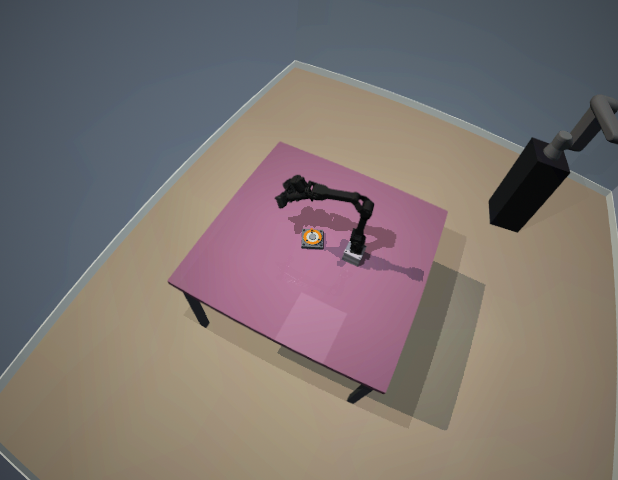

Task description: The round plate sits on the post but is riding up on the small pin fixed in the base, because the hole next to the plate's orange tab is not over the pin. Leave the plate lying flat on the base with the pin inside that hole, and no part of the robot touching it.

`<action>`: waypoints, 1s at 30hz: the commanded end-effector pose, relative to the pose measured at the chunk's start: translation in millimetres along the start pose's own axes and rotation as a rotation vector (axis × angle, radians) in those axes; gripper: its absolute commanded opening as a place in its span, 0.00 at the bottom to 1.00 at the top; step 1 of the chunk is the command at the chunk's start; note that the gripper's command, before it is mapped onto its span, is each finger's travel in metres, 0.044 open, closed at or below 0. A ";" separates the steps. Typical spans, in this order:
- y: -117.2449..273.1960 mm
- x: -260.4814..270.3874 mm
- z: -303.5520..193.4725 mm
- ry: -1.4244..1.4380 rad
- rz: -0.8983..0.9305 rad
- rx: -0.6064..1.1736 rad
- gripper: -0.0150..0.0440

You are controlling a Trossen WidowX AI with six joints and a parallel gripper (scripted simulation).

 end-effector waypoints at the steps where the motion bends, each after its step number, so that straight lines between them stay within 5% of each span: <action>1: -25.9 -29.4 -40.6 0.080 -0.090 0.231 0.25; 15: -40.6 -108.3 -165.8 0.247 -0.122 1.004 0.25; 30: -50.9 -117.4 -184.9 0.247 -0.123 1.004 0.25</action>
Point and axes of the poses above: the point midway between the two fingers, 35 mm back from their tips, its own y axis back along the fingers, its own x axis across the jaws, z = x × y, the point moved 10 cm from there along y, back along the fingers, and after that the axes turned 11 degrees about y, right-handed, at the moved point
